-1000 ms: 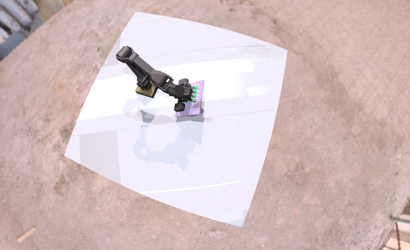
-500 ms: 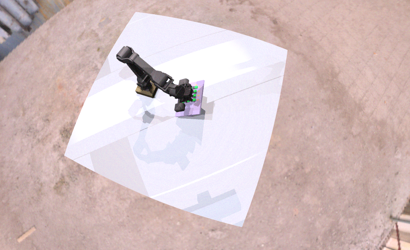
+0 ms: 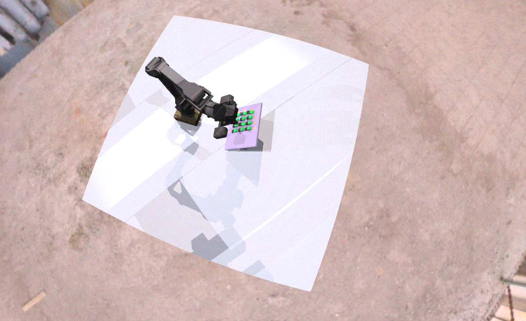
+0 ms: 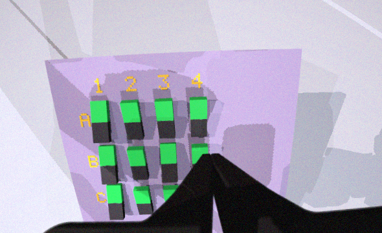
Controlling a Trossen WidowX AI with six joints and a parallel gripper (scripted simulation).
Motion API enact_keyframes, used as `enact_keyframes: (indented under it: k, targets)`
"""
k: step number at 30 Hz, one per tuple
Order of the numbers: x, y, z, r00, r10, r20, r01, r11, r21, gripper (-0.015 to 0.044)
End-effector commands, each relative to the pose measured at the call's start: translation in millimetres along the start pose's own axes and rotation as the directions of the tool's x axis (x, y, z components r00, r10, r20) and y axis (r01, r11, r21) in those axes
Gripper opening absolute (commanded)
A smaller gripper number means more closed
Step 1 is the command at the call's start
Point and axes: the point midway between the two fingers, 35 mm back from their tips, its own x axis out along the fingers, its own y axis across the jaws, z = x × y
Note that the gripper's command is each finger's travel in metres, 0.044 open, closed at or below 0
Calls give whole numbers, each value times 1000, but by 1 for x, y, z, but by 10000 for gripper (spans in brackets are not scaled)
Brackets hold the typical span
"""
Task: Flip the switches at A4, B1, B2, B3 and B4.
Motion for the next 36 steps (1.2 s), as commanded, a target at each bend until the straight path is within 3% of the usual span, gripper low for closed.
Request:
enact_keyframes:
  k: [1, 11, 14, 18, 36]
  targets:
    - [1, 4, -6, 1000, 13, -21, -13, 1000, 3, 0]
    - [-1, 82, -44, 1000, 20, -23, -20, 1000, 8, 0]
    - [1, 83, -45, 1000, 20, -21, -20, 1000, 9, 0]
    - [32, 84, -46, 1000, 21, 4, -21, 1000, 9, 0]
    - [54, 85, -46, 1000, 21, 7, -21, 1000, 9, 0]
